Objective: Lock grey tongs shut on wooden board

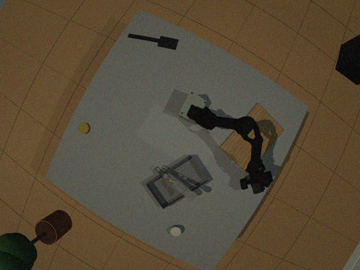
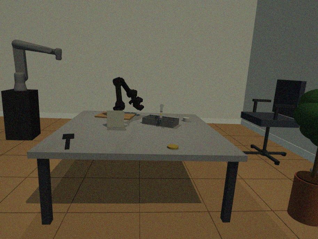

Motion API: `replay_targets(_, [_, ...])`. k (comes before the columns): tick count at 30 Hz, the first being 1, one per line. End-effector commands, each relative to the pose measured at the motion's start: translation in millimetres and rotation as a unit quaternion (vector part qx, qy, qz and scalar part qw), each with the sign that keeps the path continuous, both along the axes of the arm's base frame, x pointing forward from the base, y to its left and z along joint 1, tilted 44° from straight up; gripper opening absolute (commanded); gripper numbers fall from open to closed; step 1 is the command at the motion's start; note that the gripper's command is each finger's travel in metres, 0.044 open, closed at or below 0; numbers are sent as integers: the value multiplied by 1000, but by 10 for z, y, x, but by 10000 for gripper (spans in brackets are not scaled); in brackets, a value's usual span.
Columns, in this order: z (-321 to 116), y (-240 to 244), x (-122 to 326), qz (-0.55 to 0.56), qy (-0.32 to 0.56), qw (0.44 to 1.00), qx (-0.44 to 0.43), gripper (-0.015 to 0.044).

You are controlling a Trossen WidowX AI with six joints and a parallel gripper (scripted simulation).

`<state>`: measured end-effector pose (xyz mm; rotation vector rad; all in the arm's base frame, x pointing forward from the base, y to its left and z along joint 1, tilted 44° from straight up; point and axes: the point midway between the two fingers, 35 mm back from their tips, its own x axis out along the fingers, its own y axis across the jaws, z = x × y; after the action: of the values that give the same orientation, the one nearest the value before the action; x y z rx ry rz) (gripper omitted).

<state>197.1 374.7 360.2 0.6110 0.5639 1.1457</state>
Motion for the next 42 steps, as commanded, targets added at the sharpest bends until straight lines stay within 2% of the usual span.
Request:
replay_targets(1, [-115,-236,452,-55,8,998,-28,-150])
replay_targets(8, [-363,-851,1204,-159,58,983,-72,-150])
replay_targets(19, [-748,-2063,1999,-312,141,932,-121,-150])
replay_targets(23, [-846,-2317,2134,-338,148,920,-131,-150])
replay_targets(31, [-1001,-2982,2338,-403,228,881,-98,-150])
replay_targets(34, [-1133,-3092,2350,-409,264,868,-97,-150])
replay_targets(39, [-1480,-3341,2294,-423,378,819,-81,-150])
replay_targets(42, [-1799,-3529,2170,-433,485,757,-63,-150])
